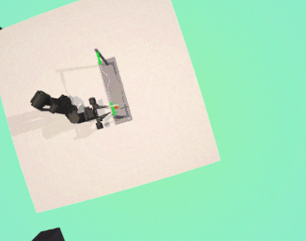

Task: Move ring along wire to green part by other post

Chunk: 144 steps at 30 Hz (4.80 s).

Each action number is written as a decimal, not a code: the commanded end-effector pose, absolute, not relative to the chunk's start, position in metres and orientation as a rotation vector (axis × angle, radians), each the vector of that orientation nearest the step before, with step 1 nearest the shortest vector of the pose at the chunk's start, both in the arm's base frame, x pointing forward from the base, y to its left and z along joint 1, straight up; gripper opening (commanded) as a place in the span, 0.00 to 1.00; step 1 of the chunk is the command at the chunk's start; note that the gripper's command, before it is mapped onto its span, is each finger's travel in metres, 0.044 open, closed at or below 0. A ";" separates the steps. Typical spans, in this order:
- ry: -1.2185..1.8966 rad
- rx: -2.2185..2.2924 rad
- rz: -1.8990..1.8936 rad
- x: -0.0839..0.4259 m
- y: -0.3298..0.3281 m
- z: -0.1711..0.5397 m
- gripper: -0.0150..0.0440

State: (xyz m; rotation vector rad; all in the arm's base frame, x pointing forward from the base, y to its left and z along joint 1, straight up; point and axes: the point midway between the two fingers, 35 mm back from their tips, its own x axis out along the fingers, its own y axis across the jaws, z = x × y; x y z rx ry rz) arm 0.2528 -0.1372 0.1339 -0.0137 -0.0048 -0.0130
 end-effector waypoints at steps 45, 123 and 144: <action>-0.019 -0.014 -0.016 0.327 -0.139 0.139 0.53; -0.017 -0.017 -0.017 0.326 -0.141 0.160 0.00; -0.017 -0.016 -0.017 0.326 -0.135 0.160 0.00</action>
